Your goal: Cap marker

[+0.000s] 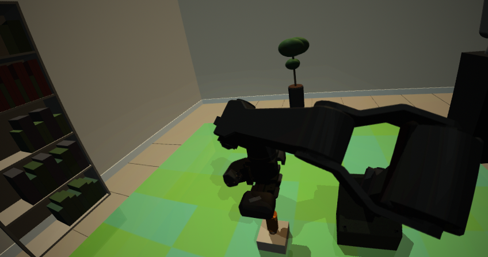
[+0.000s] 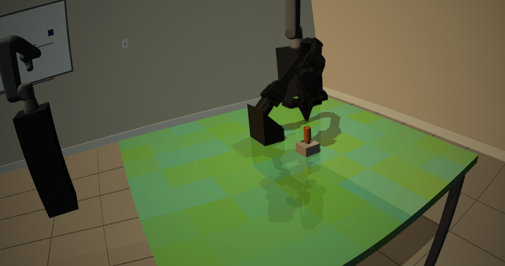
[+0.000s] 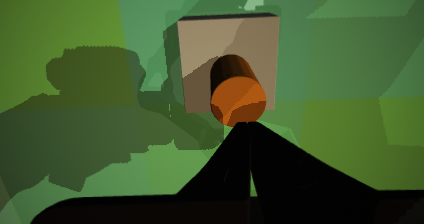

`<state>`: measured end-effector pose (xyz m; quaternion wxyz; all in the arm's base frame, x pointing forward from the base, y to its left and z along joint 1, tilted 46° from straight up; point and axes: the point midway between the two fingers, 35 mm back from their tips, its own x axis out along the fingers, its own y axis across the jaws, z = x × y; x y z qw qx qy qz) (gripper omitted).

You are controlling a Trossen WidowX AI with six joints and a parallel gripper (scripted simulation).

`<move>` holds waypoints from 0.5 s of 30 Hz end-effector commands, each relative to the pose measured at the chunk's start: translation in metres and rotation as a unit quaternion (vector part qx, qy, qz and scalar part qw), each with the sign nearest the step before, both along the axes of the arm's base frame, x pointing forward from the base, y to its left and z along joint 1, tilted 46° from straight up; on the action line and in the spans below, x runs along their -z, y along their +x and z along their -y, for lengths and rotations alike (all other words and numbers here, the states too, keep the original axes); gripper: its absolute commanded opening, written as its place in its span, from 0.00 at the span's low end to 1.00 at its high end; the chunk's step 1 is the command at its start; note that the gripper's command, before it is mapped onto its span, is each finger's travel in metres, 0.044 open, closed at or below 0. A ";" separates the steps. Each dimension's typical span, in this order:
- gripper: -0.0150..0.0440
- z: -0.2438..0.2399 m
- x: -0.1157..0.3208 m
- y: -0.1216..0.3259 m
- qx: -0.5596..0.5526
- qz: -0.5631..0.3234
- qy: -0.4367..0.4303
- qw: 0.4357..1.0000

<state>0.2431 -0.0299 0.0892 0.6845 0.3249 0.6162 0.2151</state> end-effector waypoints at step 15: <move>0.25 -0.017 0.015 0.004 0.003 0.000 0.003 1.000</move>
